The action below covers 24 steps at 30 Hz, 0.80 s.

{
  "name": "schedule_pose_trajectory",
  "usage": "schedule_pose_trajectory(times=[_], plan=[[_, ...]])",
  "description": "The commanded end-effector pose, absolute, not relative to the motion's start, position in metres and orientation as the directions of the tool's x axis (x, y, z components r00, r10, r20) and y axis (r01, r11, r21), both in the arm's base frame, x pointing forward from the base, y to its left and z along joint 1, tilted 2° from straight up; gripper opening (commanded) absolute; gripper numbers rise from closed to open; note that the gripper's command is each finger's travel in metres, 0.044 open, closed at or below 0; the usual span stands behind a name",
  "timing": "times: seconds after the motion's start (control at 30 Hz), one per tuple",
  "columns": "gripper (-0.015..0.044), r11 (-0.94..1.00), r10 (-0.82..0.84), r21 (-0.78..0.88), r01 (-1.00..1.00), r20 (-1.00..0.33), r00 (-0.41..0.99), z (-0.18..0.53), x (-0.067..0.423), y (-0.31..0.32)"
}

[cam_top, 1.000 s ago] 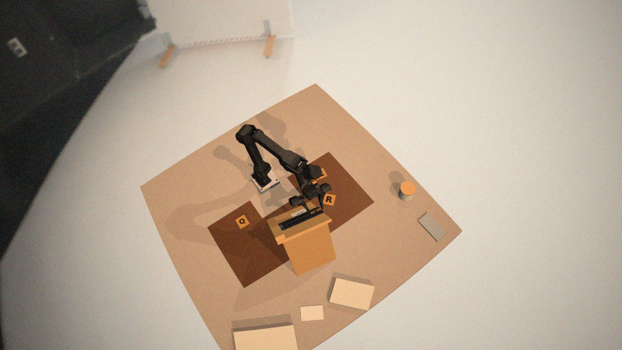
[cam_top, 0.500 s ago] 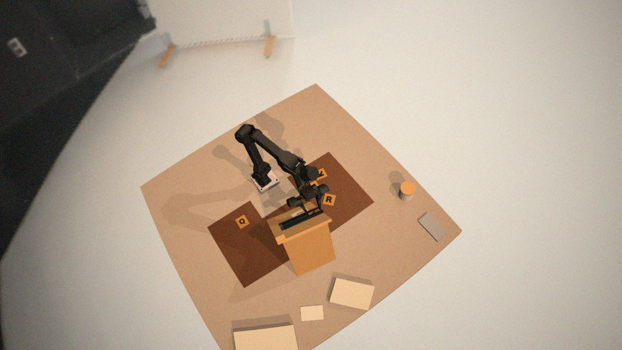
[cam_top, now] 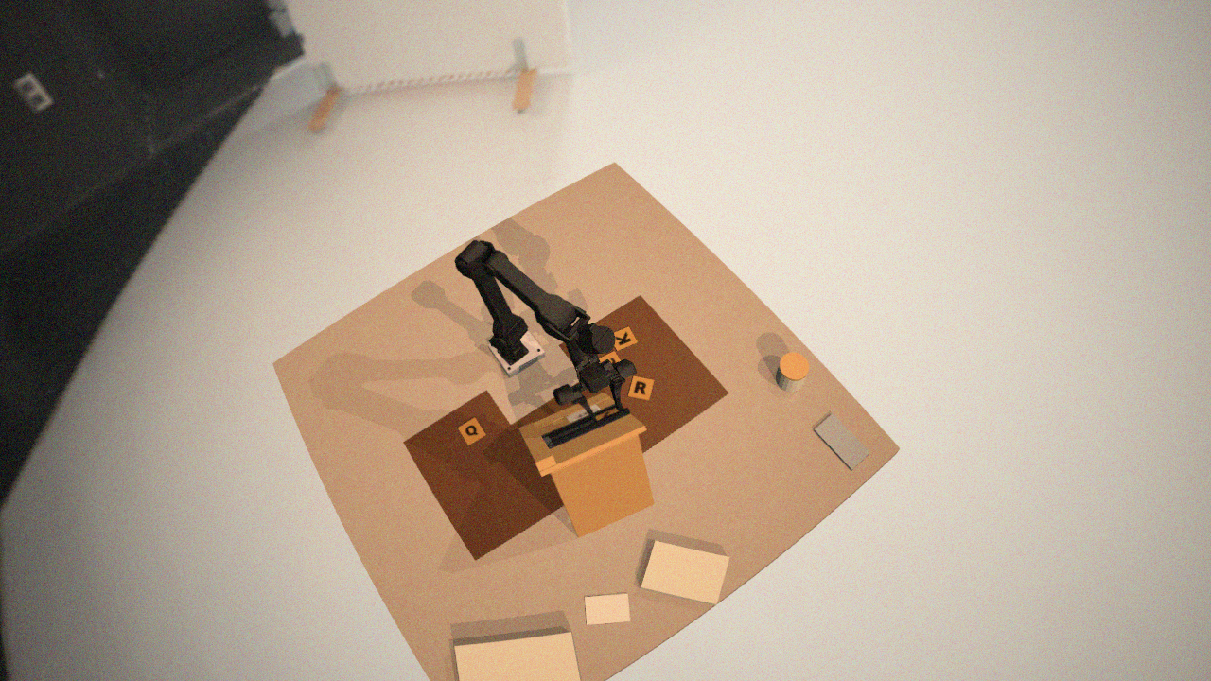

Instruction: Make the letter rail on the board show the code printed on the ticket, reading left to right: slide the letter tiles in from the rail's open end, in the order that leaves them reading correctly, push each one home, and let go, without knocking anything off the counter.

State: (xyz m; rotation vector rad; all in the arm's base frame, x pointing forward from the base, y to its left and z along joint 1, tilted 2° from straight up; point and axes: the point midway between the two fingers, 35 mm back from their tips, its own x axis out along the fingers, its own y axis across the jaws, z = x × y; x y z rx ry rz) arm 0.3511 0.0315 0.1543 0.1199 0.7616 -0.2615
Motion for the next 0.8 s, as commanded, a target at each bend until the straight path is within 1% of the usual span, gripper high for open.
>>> schedule_pose_trajectory(times=[0.0, 0.77], plan=[[0.0000, 0.962, -0.188, 0.010, 0.272, -0.696, 0.693, 0.153, 0.349, 0.028], [0.0000, 0.962, -0.189, 0.009, 0.272, -0.696, 0.693, 0.153, 0.345, 0.014]])
